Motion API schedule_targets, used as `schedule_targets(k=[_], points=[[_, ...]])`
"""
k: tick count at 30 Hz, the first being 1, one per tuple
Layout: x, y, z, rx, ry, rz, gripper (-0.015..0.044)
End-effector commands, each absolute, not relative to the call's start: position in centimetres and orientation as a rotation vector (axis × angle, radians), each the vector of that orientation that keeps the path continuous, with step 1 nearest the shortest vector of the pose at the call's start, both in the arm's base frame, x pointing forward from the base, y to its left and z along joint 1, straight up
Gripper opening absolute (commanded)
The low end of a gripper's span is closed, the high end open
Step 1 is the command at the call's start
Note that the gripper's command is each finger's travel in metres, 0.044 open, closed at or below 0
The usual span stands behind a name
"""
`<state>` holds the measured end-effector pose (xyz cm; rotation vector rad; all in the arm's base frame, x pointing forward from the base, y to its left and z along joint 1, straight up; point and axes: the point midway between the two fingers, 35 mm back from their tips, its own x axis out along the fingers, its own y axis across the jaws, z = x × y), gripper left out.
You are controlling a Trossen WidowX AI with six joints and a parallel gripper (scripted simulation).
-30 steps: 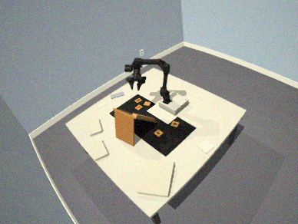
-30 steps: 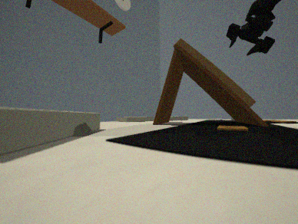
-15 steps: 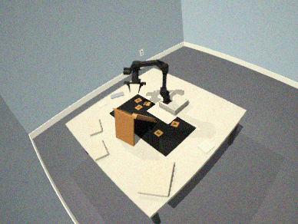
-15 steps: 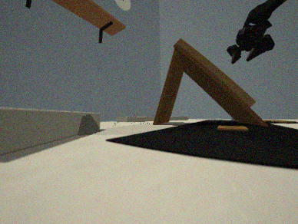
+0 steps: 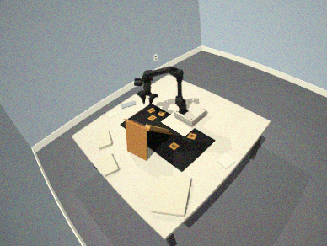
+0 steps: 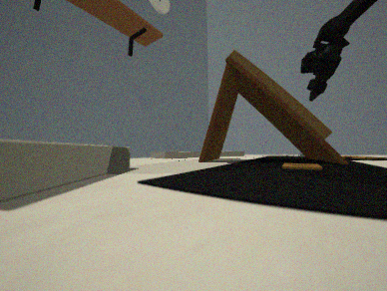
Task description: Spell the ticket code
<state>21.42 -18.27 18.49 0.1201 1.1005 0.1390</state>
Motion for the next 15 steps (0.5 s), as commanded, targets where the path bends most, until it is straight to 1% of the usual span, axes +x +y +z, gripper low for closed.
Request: schedule_targets(k=[1, 15], points=[[20.3, -20.1, 13.0, 0.833, 1.22, -0.439, 0.034], [19.2, -21.5, 9.3, 1.39, 1.09, -1.041, 0.034]])
